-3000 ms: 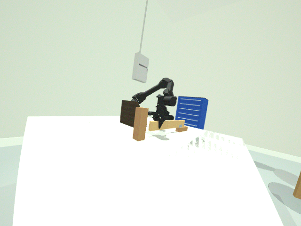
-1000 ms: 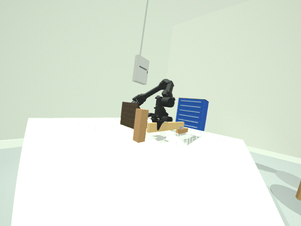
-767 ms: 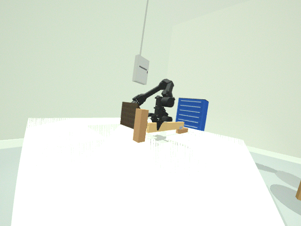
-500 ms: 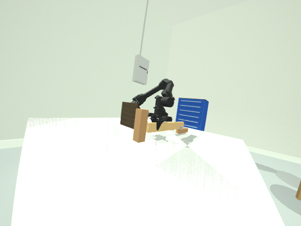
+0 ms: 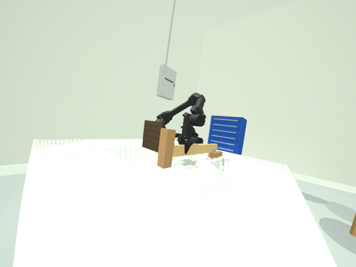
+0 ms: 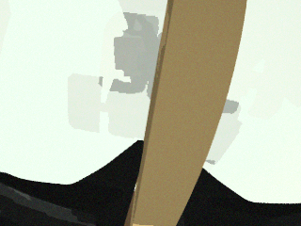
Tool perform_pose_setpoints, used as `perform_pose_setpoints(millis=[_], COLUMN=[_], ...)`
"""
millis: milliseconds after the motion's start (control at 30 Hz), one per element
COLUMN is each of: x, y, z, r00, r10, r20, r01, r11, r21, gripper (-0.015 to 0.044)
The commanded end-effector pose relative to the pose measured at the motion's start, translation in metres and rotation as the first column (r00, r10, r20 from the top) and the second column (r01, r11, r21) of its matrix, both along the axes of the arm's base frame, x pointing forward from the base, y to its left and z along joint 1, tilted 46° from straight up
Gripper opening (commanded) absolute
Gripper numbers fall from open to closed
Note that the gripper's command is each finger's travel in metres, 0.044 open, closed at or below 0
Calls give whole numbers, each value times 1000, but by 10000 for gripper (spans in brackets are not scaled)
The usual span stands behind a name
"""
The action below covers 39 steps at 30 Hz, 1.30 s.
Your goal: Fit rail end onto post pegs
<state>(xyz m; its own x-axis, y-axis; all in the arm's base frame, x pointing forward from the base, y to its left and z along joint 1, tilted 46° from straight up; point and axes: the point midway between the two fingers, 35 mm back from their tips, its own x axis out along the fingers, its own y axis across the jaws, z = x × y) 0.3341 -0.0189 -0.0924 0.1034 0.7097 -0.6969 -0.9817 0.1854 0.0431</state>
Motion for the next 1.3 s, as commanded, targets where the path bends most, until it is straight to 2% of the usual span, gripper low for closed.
perform_pose_setpoints(millis=[0,1267], x=[1,-1], y=[-4,-13], z=[-1,-9], r00=[1000,1000], r10=[-5,-5], r20=[7,7], r01=[5,5], r11=[1000,1000], r21=[-2,-3], gripper=[0,0])
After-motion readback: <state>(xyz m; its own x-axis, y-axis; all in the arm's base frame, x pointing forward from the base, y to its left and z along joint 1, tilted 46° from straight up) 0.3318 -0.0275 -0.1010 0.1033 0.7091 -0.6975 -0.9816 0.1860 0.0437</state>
